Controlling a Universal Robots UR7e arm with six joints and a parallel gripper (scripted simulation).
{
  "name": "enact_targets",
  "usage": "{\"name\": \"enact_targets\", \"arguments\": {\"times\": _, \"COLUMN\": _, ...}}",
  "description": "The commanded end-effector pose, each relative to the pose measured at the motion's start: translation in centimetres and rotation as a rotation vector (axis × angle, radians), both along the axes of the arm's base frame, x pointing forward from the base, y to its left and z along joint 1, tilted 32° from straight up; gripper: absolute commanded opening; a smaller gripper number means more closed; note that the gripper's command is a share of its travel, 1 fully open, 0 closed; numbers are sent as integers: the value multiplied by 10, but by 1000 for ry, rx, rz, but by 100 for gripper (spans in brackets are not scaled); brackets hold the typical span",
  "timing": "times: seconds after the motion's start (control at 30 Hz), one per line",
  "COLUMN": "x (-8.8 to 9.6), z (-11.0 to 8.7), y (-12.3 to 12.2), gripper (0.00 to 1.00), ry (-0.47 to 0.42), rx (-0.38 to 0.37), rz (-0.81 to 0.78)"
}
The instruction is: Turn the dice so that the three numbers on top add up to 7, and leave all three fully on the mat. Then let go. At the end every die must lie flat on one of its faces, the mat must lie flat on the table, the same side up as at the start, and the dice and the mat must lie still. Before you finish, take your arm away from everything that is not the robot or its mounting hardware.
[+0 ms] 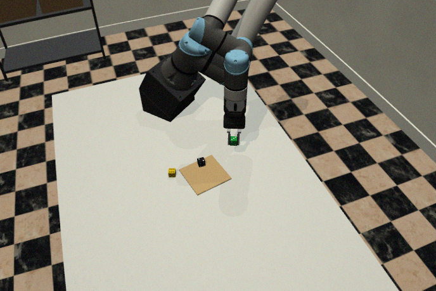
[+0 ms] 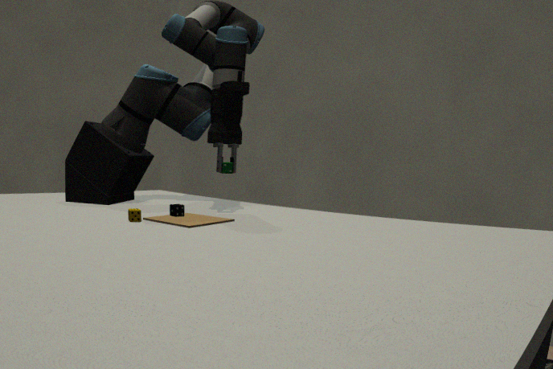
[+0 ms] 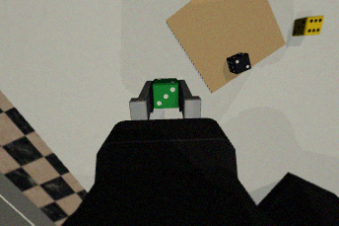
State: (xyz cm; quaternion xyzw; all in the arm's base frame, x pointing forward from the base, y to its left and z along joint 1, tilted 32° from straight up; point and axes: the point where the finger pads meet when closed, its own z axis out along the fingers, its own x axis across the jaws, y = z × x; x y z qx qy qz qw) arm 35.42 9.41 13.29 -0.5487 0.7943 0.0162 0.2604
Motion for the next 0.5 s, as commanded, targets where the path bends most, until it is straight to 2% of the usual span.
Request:
{"name": "enact_targets", "arguments": {"times": 0.0, "x": 13, "z": -7, "y": -28, "gripper": 49, "ry": -26, "rx": -21, "rz": 84}}
{"name": "enact_targets", "arguments": {"times": 0.07, "x": 13, "z": -7, "y": -28, "gripper": 49, "ry": -26, "rx": -21, "rz": 84}}
{"name": "enact_targets", "arguments": {"times": 0.47, "x": 25, "z": -22, "y": -96, "gripper": 49, "ry": -100, "rx": -87, "rz": 246}}
